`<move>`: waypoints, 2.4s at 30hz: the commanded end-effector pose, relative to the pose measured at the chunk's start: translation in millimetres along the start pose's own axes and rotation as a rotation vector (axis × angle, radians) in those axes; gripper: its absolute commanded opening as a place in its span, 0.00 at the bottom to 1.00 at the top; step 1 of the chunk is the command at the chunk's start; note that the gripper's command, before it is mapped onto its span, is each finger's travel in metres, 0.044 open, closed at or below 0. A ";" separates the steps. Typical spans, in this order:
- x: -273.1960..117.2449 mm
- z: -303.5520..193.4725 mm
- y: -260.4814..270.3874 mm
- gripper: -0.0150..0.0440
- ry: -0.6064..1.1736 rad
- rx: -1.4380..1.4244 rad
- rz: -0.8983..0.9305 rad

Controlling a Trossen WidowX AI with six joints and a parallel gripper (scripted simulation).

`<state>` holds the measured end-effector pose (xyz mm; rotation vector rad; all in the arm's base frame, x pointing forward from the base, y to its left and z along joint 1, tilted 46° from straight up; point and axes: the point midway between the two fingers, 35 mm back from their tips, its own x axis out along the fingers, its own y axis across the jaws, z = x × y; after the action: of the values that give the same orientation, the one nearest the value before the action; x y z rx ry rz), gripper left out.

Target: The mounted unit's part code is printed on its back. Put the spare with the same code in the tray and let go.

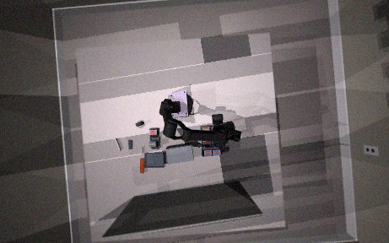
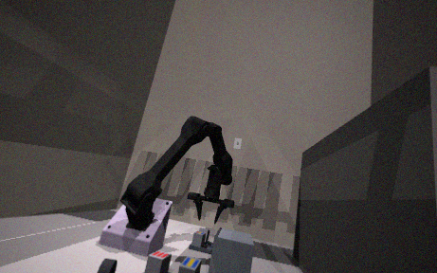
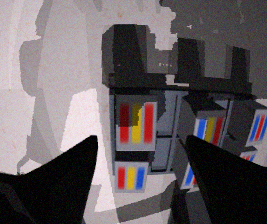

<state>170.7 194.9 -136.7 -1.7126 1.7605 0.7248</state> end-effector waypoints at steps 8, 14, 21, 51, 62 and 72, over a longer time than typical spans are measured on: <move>21.7 -1.3 0.0 0.76 0.011 -0.006 -0.001; 31.8 -1.9 0.3 0.76 0.011 -0.006 -0.001; 43.4 -2.9 0.9 0.76 0.012 -0.005 -0.001; 67.3 -6.0 3.7 0.72 0.009 0.000 0.003; 67.3 -6.0 3.7 0.46 0.009 0.000 0.003; 67.3 -6.0 3.7 0.25 0.009 0.000 0.003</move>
<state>165.9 144.3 -181.4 -1.7164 1.7695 0.7199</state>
